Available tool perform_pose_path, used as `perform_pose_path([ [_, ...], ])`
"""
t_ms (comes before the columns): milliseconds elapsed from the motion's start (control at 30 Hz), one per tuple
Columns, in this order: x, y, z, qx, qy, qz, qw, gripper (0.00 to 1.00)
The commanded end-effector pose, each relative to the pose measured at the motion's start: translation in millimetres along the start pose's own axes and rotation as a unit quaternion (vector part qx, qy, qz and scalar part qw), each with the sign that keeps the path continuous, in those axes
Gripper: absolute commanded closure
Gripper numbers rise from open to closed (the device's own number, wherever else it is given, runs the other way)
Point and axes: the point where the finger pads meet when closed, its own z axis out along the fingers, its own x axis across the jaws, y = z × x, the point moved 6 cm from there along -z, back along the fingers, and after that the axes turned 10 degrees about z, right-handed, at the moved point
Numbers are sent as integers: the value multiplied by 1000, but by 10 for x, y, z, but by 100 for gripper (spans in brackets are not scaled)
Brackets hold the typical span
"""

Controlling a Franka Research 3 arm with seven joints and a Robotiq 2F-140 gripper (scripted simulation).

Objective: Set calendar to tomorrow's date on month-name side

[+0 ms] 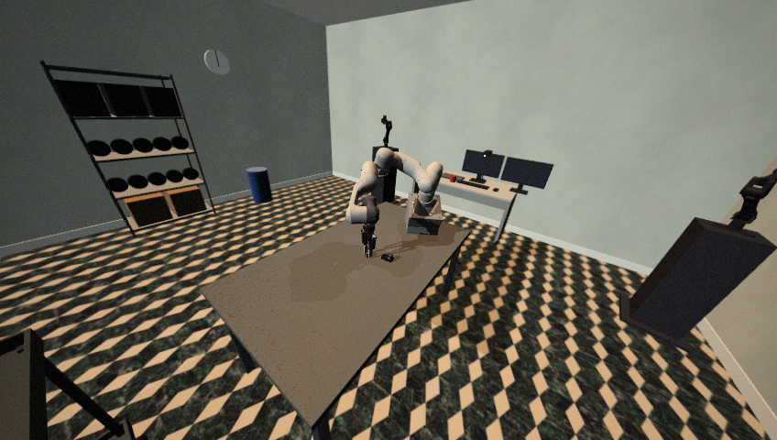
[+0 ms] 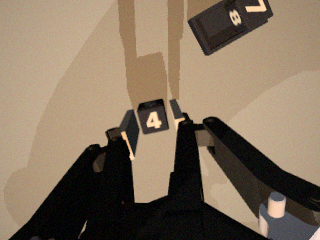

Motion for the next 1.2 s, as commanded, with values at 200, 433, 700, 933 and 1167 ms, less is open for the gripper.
perform_pose_path([
  [200, -1, 2, -276, 0, 0, 2, 1000, 72],
  [433, -1, 2, -653, 0, 0, 2, 1000, 72],
  [700, -1, 2, -852, 0, 0, 2, 1000, 72],
  [933, -1, 2, -884, 0, 0, 2, 1000, 0],
  [1167, -1, 2, -884, 0, 0, 2, 1000, 0],
])
